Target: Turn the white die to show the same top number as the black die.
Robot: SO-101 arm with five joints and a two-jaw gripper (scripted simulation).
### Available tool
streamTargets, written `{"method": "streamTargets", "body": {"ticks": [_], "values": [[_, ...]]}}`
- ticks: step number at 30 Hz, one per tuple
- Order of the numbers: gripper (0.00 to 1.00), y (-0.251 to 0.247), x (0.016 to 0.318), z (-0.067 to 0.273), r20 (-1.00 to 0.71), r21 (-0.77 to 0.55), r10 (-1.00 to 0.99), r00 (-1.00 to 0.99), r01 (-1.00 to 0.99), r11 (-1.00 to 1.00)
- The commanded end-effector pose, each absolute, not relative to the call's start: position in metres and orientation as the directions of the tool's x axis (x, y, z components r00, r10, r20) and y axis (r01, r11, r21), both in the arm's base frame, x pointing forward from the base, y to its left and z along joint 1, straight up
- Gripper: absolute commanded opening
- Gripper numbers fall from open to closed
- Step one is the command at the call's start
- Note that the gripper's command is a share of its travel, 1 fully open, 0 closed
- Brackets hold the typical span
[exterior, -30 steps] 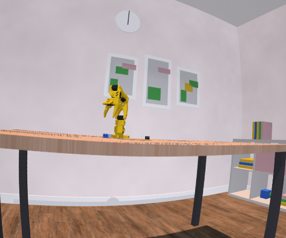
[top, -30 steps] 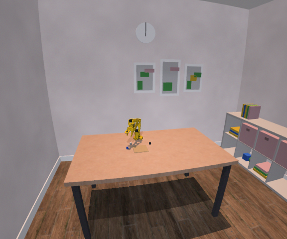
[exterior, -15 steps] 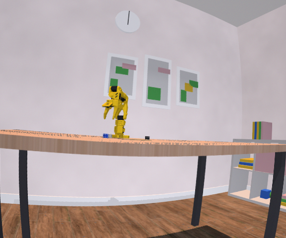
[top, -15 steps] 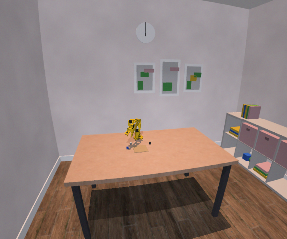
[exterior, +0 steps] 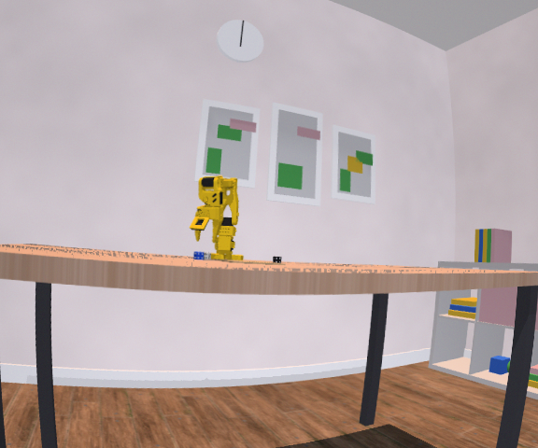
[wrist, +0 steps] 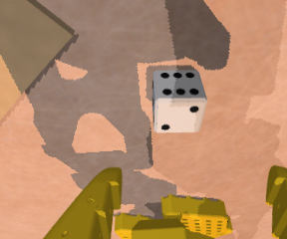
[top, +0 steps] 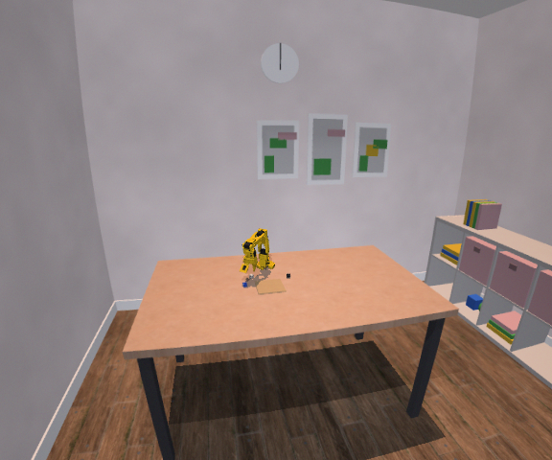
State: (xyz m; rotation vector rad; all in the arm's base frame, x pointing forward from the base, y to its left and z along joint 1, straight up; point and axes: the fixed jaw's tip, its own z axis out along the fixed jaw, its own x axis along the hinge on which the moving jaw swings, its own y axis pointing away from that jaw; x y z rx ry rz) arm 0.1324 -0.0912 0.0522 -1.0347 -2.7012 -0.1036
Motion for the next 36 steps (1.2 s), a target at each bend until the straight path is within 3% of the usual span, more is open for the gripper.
{"method": "streamTargets", "body": {"ticks": [1,36], "values": [[0.28,-0.0911,0.1334,0.0481,0.279,-0.024,0.644,-0.712,0.665,0.746],[0.28,-0.0892,0.1327,0.0456,0.302,-0.028,0.64,-0.707,0.664,0.747]]}}
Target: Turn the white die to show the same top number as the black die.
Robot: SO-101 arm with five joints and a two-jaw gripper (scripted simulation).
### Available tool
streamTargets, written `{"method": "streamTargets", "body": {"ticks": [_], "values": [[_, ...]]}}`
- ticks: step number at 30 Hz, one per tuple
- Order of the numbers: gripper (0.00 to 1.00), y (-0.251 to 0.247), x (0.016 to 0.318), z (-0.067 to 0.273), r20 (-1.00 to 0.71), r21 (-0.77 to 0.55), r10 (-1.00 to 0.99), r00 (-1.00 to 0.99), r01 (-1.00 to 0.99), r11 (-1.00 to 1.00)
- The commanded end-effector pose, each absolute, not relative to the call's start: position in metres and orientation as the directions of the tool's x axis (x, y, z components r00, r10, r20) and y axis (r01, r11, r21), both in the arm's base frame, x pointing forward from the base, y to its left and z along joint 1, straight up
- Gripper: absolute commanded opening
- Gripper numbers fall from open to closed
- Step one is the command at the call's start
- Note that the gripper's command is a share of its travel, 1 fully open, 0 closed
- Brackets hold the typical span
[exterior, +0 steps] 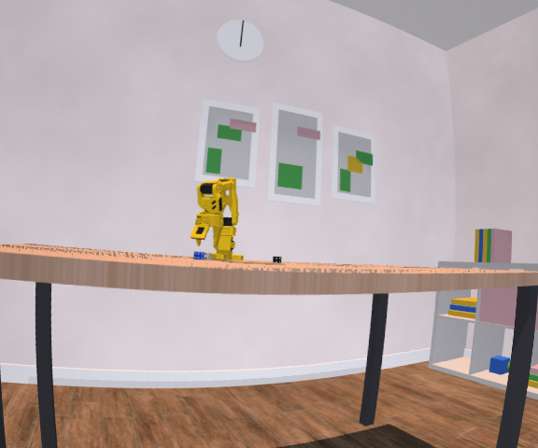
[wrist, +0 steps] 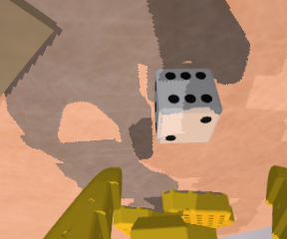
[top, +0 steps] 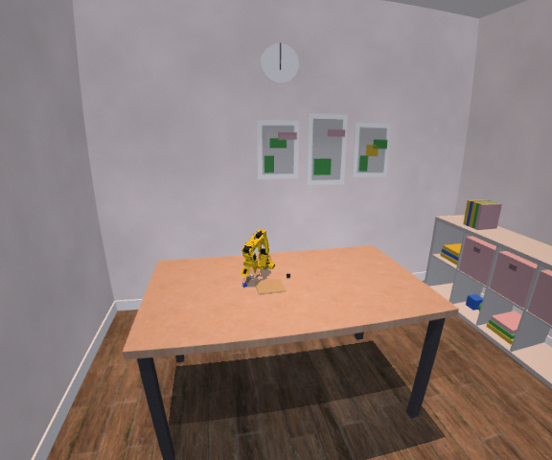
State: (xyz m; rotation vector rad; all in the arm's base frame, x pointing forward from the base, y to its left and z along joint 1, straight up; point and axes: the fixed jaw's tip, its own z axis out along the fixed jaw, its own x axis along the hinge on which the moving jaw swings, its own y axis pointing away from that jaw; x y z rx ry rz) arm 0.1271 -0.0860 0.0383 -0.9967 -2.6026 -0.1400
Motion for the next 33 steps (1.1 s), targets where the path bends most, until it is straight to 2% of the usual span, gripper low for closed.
{"method": "streamTargets", "body": {"ticks": [1,33], "values": [[0.28,-0.089,0.133,0.046,0.302,-0.028,0.64,-0.707,0.664,0.747],[0.28,-0.09,0.134,0.029,0.313,-0.029,0.637,-0.704,0.664,0.747]]}}
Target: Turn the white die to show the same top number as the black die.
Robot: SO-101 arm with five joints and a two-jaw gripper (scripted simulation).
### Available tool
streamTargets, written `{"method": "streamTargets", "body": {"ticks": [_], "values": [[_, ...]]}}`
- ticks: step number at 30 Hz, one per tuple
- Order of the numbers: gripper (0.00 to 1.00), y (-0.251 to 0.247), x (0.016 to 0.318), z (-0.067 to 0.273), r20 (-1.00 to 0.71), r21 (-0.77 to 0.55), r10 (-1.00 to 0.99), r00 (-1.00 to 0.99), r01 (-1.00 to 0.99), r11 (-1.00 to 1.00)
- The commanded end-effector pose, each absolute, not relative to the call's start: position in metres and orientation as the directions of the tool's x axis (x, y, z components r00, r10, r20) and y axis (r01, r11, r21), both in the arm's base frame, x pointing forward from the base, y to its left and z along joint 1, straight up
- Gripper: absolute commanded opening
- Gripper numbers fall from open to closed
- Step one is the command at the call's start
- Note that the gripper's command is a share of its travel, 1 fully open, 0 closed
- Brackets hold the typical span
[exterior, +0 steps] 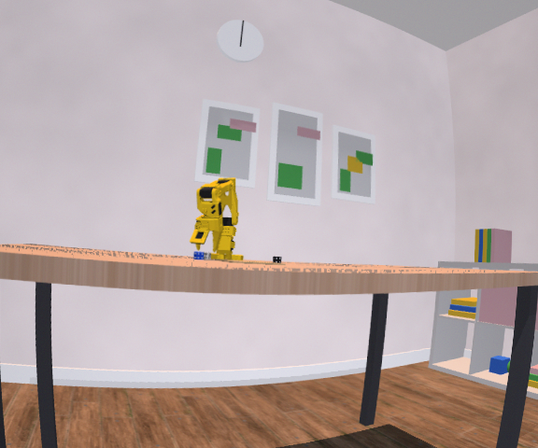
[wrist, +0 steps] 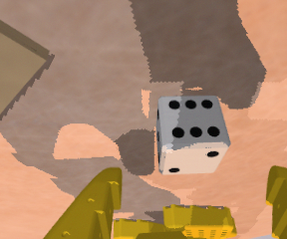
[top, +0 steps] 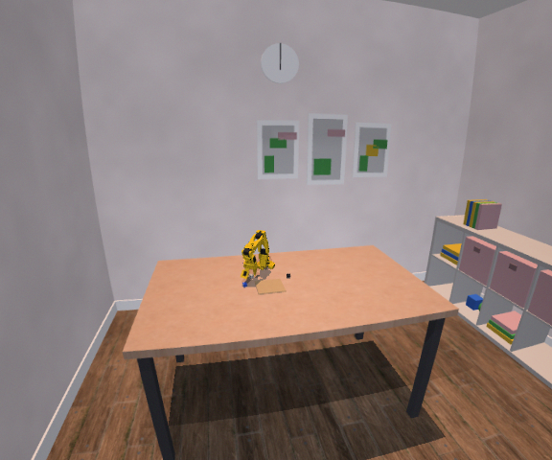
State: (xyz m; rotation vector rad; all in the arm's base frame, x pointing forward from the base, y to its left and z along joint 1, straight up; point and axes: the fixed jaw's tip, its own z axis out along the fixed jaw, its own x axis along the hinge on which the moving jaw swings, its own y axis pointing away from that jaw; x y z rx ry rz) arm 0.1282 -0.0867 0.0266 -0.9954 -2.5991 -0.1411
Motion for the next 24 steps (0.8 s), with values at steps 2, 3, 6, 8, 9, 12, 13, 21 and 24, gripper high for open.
{"method": "streamTargets", "body": {"ticks": [2,3,6,8,9,12,13,21,24], "values": [[0.28,-0.09,0.134,0.026,0.315,-0.029,0.637,-0.704,0.664,0.747],[0.28,-0.09,0.134,0.025,0.315,-0.029,0.637,-0.703,0.664,0.747],[0.28,-0.09,0.134,0.022,0.317,-0.029,0.636,-0.703,0.664,0.747],[0.28,-0.09,0.134,0.022,0.317,-0.029,0.636,-0.703,0.664,0.747],[0.28,-0.09,0.134,0.021,0.318,-0.029,0.636,-0.703,0.664,0.747],[0.28,-0.09,0.134,0.018,0.319,-0.029,0.636,-0.703,0.664,0.748],[0.28,-0.09,0.134,0.018,0.32,-0.029,0.636,-0.702,0.664,0.748],[0.28,-0.09,0.134,0.015,0.321,-0.029,0.636,-0.702,0.663,0.748],[0.28,-0.09,0.134,0.015,0.321,-0.029,0.636,-0.702,0.663,0.748]]}}
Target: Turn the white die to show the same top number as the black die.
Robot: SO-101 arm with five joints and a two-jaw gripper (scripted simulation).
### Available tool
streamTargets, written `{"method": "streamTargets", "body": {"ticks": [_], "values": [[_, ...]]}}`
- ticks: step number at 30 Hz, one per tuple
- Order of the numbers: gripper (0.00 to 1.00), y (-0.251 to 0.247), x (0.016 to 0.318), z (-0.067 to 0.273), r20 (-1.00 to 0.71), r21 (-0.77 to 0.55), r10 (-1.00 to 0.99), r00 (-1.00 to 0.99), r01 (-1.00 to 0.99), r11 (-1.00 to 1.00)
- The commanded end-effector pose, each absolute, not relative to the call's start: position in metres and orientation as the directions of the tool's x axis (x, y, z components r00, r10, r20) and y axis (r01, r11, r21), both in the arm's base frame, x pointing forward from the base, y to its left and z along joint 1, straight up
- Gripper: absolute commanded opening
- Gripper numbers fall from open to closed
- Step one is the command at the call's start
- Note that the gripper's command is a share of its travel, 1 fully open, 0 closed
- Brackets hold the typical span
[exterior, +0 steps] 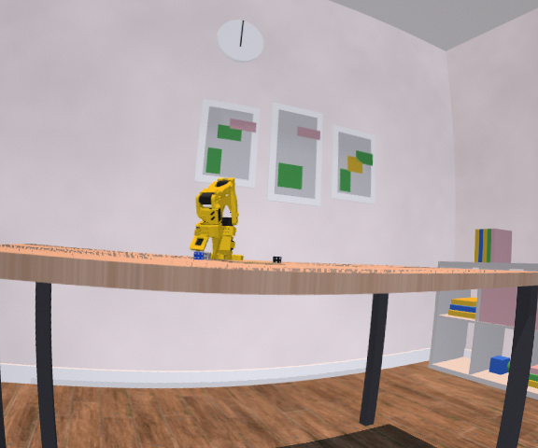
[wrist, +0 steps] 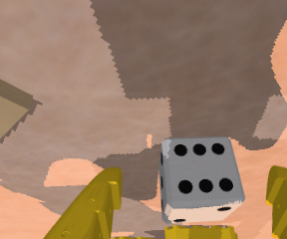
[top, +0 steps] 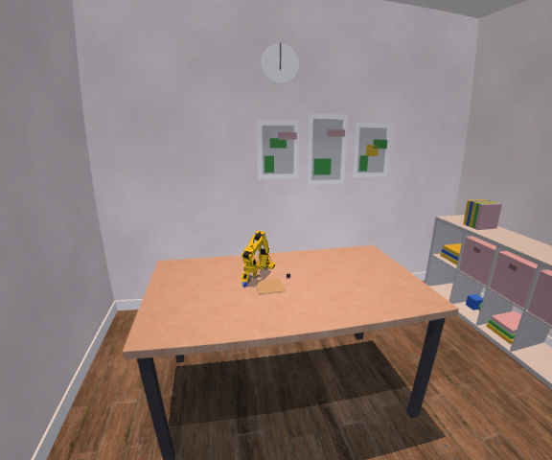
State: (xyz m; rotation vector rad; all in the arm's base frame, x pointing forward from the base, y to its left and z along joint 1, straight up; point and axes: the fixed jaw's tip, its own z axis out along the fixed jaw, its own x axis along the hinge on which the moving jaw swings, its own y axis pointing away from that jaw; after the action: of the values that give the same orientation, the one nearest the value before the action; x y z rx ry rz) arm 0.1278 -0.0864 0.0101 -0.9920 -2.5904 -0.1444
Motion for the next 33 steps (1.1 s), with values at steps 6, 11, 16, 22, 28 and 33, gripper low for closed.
{"method": "streamTargets", "body": {"ticks": [6,11,16,22,28,33], "values": [[0.28,-0.09,0.1335,0.0154,0.321,-0.029,0.636,-0.702,0.664,0.748],[0.27,-0.0906,0.133,0.0154,0.321,-0.027,0.636,-0.702,0.664,0.747],[0.24,-0.0918,0.132,0.0154,0.322,-0.025,0.636,-0.702,0.665,0.747],[0.21,-0.093,0.1309,0.0154,0.323,-0.022,0.636,-0.701,0.666,0.746],[0.17,-0.0952,0.129,0.0154,0.324,-0.016,0.636,-0.701,0.668,0.744],[0.13,-0.0968,0.1276,0.0153,0.325,-0.012,0.635,-0.7,0.669,0.743]]}}
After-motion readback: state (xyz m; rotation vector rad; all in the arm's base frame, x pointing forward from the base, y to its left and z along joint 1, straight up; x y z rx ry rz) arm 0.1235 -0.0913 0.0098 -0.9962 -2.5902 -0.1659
